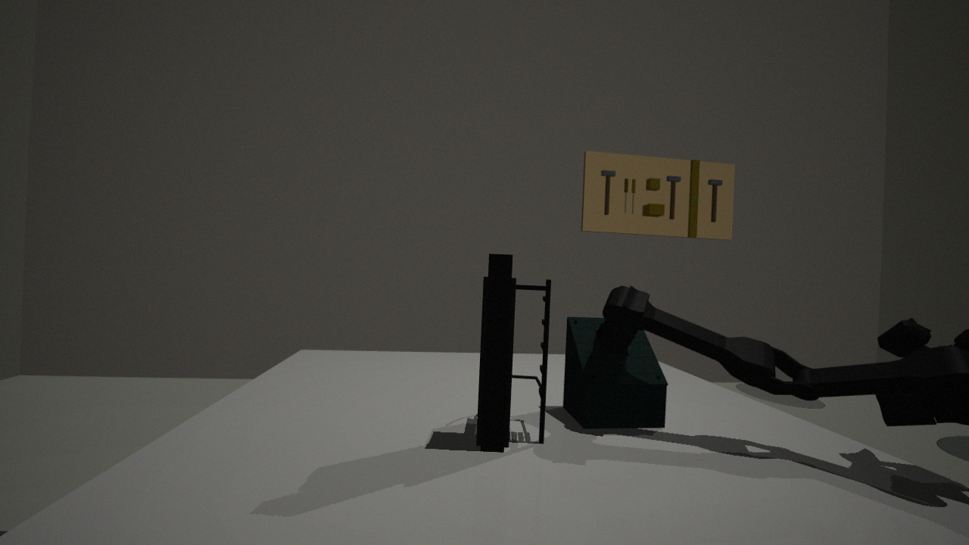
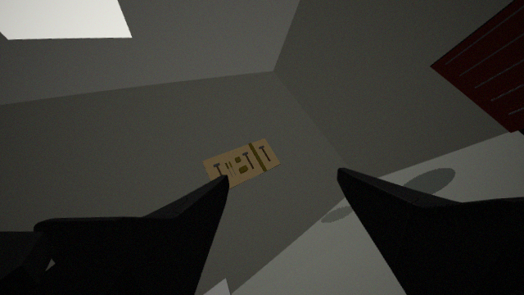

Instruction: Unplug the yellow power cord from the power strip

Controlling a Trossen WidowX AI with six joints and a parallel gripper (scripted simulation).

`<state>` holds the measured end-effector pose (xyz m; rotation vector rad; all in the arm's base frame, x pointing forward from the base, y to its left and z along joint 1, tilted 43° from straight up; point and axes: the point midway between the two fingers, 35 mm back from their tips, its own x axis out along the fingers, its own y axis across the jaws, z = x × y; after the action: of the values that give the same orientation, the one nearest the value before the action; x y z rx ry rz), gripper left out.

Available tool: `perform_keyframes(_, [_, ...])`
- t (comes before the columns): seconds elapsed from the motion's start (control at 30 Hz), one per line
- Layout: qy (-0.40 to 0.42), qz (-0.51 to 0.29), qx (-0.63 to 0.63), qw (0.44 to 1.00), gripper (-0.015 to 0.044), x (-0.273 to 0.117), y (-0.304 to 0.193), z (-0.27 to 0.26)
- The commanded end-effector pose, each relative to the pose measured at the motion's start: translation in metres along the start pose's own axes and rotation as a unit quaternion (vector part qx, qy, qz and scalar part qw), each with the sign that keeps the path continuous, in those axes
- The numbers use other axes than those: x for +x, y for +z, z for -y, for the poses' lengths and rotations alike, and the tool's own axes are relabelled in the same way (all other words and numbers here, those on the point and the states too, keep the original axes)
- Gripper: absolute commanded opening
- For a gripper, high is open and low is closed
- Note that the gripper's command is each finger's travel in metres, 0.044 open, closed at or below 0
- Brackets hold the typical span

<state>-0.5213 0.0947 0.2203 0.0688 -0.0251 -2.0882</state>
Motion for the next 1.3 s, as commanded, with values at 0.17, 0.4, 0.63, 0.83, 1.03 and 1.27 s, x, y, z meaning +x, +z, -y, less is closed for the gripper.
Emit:
perform_keyframes(0.17, [-0.035, -0.014, -0.128, 0.991, 0.0242, -0.001, 0.05, -0.005])
perform_keyframes(0.4, [-0.093, -0.028, -0.301, 0.949, 0.016, 0.003, 0.113, -0.013])
perform_keyframes(0.63, [-0.158, -0.024, -0.473, 0.866, 0.016, -0.005, 0.199, -0.043])
perform_keyframes(0.83, [-0.211, -0.012, -0.596, 0.775, 0.016, -0.015, 0.267, -0.083])
perform_keyframes(1.03, [-0.266, 0.008, -0.701, 0.662, 0.016, -0.028, 0.332, -0.137])
perform_keyframes(1.27, [-0.327, 0.036, -0.787, 0.522, 0.016, -0.047, 0.394, -0.212])
